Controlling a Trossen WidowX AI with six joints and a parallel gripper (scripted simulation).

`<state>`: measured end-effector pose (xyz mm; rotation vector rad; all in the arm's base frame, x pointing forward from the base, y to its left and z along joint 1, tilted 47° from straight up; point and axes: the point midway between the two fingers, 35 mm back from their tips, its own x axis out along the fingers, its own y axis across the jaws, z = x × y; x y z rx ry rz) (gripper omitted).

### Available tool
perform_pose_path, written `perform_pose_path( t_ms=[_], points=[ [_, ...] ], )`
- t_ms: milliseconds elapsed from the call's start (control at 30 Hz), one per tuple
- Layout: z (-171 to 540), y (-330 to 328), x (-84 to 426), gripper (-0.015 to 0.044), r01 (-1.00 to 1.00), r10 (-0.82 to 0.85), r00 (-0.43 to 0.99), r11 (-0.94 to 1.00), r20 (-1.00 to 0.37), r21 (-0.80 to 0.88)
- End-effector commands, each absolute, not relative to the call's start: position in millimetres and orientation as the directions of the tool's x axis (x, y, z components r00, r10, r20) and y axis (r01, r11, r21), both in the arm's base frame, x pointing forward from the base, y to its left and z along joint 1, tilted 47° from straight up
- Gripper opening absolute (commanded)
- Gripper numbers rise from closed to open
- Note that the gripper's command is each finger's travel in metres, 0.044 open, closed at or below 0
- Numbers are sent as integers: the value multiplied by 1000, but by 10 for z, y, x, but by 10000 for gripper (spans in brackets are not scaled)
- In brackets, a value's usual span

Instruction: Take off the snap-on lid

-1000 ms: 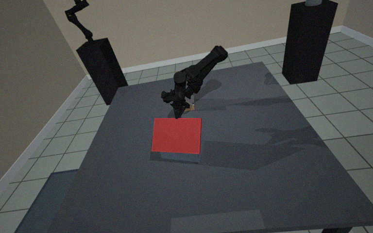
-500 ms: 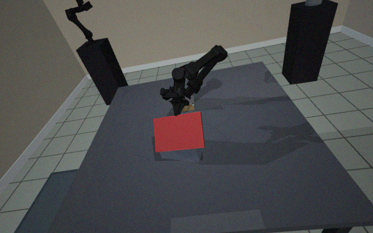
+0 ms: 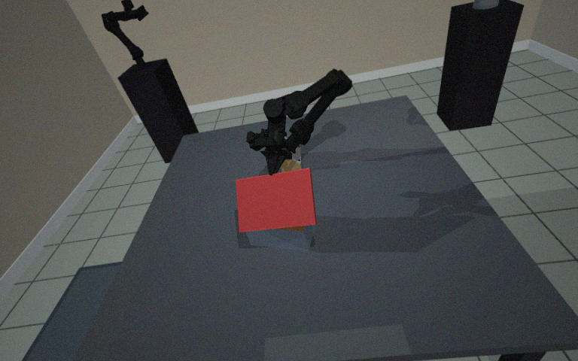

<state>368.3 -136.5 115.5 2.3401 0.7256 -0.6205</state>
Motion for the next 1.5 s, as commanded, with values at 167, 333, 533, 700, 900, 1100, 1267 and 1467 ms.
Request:
perform_pose_path(
  t_ms=[167, 333, 533, 700, 900, 1100, 1267, 1467],
  points=[
    [1072, -1433, 3644, 0, 618, 334, 748, -666, -573, 419],
    [1003, -1498, 3611, 0, 618, 334, 748, -665, -573, 419],
    [921, -1577, 3572, 0, 618, 333, 748, -665, -574, 420],
    [853, -1643, 3539, 0, 618, 333, 748, -665, -574, 420],
    [771, -1722, 3499, 0, 618, 332, 748, -664, -574, 421],
    [689, -1801, 3459, 0, 618, 332, 748, -664, -574, 421],
    [621, -1867, 3426, 0, 618, 331, 748, -664, -575, 422],
    [539, -1946, 3387, 0, 618, 331, 748, -663, -575, 422]
  ],
)
